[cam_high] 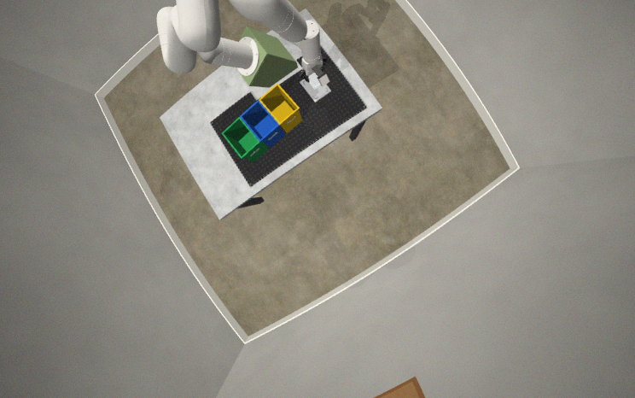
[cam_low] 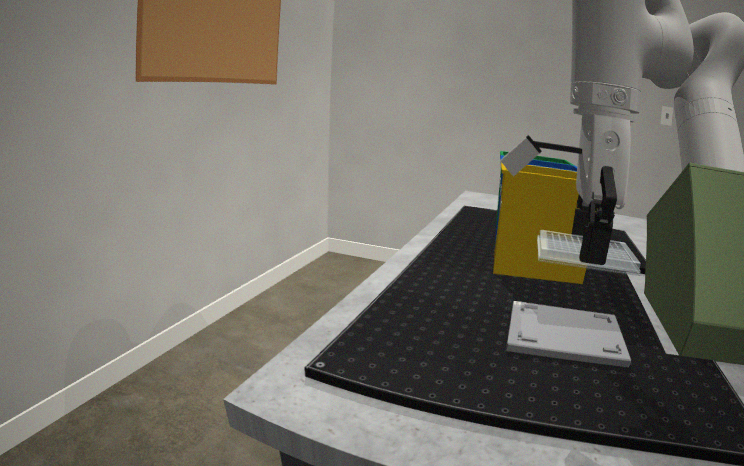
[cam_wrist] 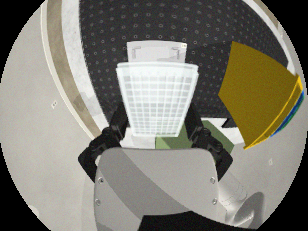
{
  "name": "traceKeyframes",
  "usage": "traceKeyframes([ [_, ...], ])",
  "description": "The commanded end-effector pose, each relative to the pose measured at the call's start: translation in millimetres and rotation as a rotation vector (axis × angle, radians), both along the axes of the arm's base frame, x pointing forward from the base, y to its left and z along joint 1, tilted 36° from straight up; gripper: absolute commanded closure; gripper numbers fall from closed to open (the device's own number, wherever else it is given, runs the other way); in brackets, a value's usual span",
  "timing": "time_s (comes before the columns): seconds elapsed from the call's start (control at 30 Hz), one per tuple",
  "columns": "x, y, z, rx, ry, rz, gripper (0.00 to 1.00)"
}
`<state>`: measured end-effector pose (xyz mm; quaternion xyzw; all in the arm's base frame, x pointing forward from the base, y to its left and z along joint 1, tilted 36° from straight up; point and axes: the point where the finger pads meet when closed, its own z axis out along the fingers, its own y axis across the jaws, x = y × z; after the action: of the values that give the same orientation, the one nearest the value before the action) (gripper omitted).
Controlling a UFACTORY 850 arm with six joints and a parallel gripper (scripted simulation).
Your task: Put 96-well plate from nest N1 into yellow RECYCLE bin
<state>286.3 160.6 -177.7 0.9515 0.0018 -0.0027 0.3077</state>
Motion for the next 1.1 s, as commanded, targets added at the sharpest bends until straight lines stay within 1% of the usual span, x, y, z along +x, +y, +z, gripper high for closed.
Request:
traceKeyframes([
  [0.0,1,5,6.0,0.001,-0.001,0.0,1.0],
  [1.07,1,32,43.9,0.001,-0.001,0.0,1.0],
])
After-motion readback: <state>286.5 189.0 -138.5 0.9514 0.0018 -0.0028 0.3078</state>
